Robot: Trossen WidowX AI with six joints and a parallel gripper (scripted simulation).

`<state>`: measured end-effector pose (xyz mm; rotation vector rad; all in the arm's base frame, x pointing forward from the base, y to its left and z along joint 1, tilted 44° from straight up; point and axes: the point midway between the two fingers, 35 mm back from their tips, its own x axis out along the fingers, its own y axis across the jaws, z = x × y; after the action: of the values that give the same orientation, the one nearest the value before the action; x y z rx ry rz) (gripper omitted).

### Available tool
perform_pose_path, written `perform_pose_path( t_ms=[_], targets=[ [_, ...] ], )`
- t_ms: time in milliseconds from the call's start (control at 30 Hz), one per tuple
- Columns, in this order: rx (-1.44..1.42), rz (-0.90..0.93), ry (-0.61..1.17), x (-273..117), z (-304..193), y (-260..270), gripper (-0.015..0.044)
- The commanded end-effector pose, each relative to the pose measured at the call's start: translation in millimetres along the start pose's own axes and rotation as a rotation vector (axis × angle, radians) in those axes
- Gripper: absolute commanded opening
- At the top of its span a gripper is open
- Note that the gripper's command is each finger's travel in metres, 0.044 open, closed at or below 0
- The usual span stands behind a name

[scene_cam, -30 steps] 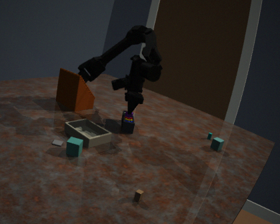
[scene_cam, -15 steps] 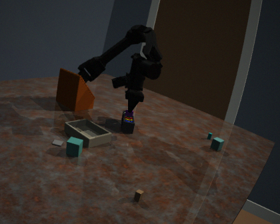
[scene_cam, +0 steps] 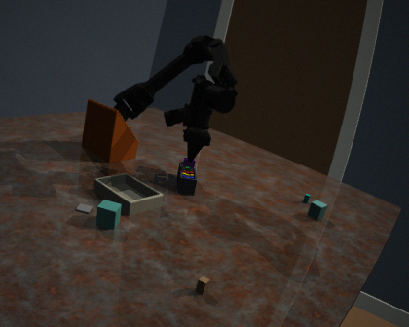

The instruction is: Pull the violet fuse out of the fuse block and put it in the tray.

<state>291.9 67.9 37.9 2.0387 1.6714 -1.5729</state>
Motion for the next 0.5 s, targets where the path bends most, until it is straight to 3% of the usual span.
perform_pose_path(
  t_ms=[0, 467],
  targets=[
    [-0.008, 0.005, -0.003, -2.8, -0.5, 0.9, 0.0],
    [-0.007, 0.004, -0.002, -9.5, -0.3, 0.5, 0.0]
  ],
)
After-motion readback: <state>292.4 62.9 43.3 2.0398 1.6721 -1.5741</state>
